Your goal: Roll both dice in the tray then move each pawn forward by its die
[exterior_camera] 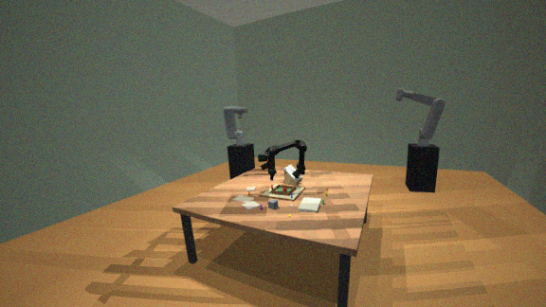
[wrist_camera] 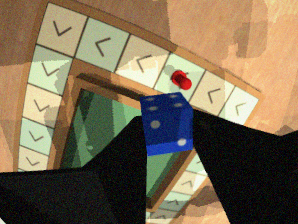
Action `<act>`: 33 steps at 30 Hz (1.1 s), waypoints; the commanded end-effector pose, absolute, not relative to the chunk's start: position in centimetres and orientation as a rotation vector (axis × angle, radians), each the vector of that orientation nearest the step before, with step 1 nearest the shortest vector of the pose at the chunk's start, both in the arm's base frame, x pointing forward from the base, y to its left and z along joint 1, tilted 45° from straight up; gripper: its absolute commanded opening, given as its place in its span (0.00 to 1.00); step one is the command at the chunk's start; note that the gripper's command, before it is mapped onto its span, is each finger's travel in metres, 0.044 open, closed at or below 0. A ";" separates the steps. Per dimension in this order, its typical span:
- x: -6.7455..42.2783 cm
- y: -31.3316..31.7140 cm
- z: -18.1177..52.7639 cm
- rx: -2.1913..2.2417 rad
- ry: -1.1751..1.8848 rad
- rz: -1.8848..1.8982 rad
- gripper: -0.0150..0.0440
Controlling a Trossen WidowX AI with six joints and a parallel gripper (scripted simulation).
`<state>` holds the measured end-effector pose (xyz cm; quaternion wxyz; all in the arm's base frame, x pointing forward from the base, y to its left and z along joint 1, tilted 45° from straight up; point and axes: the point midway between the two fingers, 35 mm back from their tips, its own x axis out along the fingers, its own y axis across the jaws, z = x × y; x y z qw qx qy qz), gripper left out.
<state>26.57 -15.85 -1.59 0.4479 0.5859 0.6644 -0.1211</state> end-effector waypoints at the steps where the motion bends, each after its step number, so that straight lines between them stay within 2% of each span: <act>1: 27.3 -14.8 -0.9 1.531 1.645 -0.388 0.25; 21: 23.0 -9.6 1.3 1.874 1.647 -0.798 0.25; 33: 22.4 -9.0 0.5 1.646 1.593 -1.008 0.25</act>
